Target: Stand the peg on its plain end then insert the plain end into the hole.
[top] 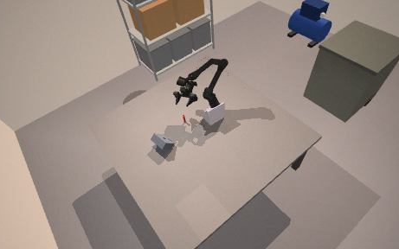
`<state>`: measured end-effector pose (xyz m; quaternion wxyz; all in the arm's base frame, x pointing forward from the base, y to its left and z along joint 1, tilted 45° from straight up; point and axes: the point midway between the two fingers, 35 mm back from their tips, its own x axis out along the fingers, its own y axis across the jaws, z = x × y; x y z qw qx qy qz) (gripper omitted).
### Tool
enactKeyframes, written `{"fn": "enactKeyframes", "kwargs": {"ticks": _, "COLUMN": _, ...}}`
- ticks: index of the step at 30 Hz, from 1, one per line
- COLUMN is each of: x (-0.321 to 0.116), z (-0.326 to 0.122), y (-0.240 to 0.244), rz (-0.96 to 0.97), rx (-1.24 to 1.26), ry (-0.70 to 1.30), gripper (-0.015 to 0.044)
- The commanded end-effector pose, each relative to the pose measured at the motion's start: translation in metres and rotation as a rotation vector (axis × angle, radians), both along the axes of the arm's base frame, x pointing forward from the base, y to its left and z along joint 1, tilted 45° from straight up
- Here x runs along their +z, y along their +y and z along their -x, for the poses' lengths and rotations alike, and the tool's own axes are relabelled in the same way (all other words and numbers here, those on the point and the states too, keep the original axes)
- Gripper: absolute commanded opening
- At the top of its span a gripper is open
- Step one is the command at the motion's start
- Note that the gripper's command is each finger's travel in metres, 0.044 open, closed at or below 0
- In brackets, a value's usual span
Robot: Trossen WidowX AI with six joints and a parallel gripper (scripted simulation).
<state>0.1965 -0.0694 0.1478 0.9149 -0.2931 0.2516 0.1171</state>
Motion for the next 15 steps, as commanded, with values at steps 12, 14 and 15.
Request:
{"fn": "enactKeyframes", "kwargs": {"ticks": 12, "x": -0.038, "z": 0.001, "y": -0.011, "rz": -0.116, "rx": -0.212, "ry": 0.416, "gripper": 0.0440}}
{"fn": "enactKeyframes", "kwargs": {"ticks": 14, "x": -0.043, "z": 0.002, "y": -0.013, "rz": -0.114, "rx": -0.244, "ry": 0.476, "gripper": 0.0440}}
{"fn": "enactKeyframes", "kwargs": {"ticks": 15, "x": -0.045, "z": 0.003, "y": -0.014, "rz": -0.111, "rx": -0.261, "ry": 0.506, "gripper": 0.0440}}
